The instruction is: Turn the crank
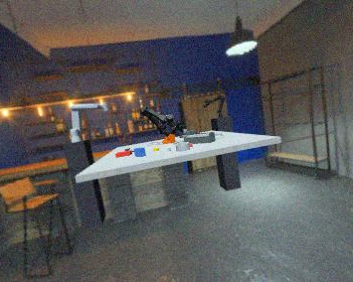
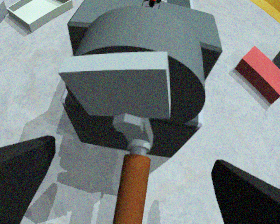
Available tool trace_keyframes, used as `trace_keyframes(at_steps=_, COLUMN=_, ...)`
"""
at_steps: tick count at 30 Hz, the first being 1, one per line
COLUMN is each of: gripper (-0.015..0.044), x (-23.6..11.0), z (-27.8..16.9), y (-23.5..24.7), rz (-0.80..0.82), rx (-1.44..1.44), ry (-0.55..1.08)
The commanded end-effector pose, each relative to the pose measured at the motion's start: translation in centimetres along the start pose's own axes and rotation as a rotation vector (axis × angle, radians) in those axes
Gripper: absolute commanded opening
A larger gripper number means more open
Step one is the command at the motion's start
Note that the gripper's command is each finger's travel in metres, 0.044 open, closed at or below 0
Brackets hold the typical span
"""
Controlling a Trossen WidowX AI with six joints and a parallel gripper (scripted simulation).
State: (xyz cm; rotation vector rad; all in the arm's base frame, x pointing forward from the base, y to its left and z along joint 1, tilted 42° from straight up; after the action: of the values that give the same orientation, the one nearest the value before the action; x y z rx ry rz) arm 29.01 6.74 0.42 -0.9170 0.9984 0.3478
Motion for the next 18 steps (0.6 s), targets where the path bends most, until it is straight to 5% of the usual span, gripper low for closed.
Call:
trace_keyframes(at_steps=1, gripper=0.0440, x=-0.8, z=0.7, y=-0.2, rz=-0.006, rx=0.010, ry=0.002)
trace_keyframes(at_steps=18, gripper=0.0440, x=-8.6, z=8.7, y=0.1, rz=0.004, rx=0.002, ry=-0.002)
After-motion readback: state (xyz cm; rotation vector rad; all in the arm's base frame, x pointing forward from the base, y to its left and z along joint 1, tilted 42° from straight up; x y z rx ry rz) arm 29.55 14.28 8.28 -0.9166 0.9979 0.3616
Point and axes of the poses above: the point midway between the two fingers, 35 mm back from their tips, its own x axis out along the fingers, its own y axis across the jaws, z = x × y, the point moved 5 cm from there along -x, back along the fingers
